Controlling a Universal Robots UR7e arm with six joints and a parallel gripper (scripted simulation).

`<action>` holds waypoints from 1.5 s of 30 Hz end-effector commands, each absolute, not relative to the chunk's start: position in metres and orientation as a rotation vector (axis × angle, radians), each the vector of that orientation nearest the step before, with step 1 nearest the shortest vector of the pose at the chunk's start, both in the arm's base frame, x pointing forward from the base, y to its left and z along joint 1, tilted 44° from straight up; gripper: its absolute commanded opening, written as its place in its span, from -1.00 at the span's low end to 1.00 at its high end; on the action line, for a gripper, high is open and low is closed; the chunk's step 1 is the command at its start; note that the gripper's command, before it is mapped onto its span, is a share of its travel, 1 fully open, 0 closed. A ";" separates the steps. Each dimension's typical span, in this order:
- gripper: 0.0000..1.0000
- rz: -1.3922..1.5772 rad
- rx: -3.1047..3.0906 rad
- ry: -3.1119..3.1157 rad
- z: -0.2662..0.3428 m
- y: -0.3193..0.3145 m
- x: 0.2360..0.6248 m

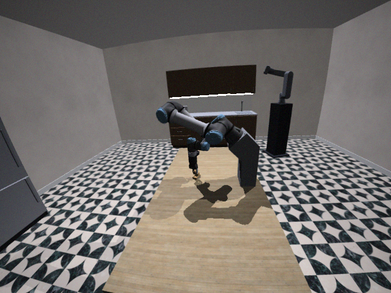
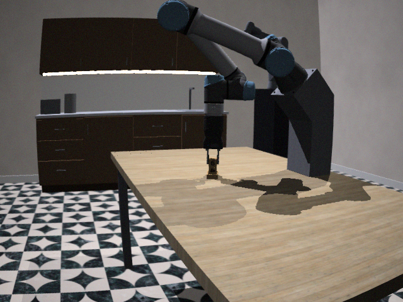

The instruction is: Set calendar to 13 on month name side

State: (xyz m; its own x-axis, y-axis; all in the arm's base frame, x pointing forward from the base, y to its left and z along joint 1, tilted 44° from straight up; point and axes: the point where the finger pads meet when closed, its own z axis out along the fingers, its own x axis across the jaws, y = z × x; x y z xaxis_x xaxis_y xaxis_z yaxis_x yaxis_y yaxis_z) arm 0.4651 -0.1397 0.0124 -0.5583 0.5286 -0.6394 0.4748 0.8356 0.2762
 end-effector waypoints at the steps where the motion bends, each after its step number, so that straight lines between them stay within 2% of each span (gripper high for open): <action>1: 0.20 0.092 0.728 2.258 0.013 -0.140 0.465; 45: 0.20 0.092 0.728 2.258 0.009 -0.140 0.469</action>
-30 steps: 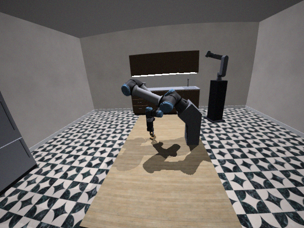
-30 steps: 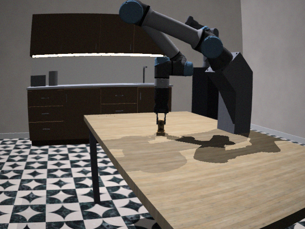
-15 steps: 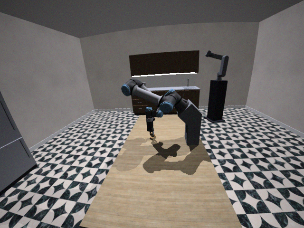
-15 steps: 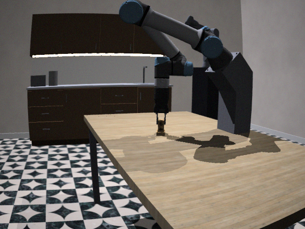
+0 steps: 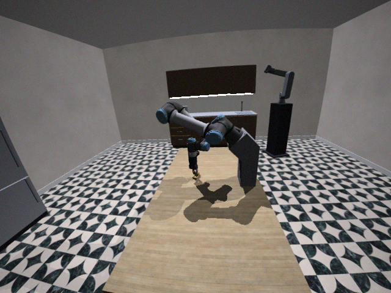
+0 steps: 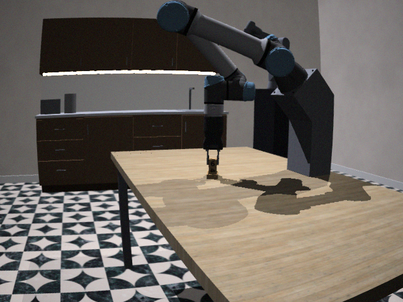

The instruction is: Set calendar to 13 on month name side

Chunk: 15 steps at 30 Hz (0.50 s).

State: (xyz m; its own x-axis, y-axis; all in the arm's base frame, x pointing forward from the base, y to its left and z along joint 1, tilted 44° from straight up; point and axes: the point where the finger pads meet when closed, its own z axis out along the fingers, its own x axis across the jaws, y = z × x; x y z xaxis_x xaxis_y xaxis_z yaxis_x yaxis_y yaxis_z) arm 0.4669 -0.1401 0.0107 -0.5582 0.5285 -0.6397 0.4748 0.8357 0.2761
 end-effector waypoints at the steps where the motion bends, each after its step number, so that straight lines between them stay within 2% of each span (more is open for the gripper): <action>1: 0.20 0.092 0.728 2.258 0.009 -0.140 0.469; 15: 0.20 0.092 0.728 2.258 0.001 -0.142 0.476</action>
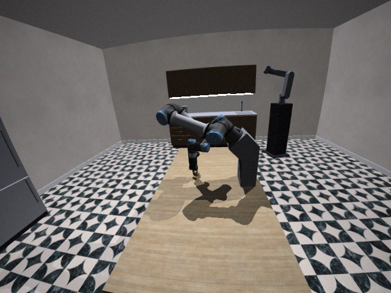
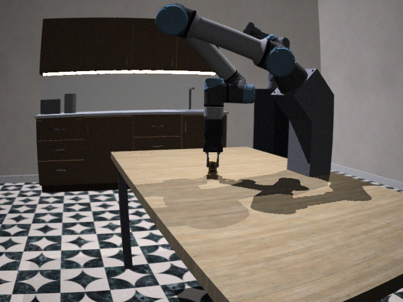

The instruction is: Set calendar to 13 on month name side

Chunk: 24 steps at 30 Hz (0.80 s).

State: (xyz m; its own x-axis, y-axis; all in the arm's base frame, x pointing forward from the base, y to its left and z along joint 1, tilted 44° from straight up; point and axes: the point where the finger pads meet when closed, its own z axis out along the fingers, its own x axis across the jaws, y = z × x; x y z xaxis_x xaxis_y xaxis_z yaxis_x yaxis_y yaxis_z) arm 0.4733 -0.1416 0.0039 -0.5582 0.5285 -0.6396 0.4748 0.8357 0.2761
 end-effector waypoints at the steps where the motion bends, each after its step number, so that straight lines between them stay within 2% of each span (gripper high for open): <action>1: 0.20 0.092 0.728 2.258 0.001 -0.142 0.477; 24: 0.20 0.092 0.728 2.258 -0.006 -0.144 0.483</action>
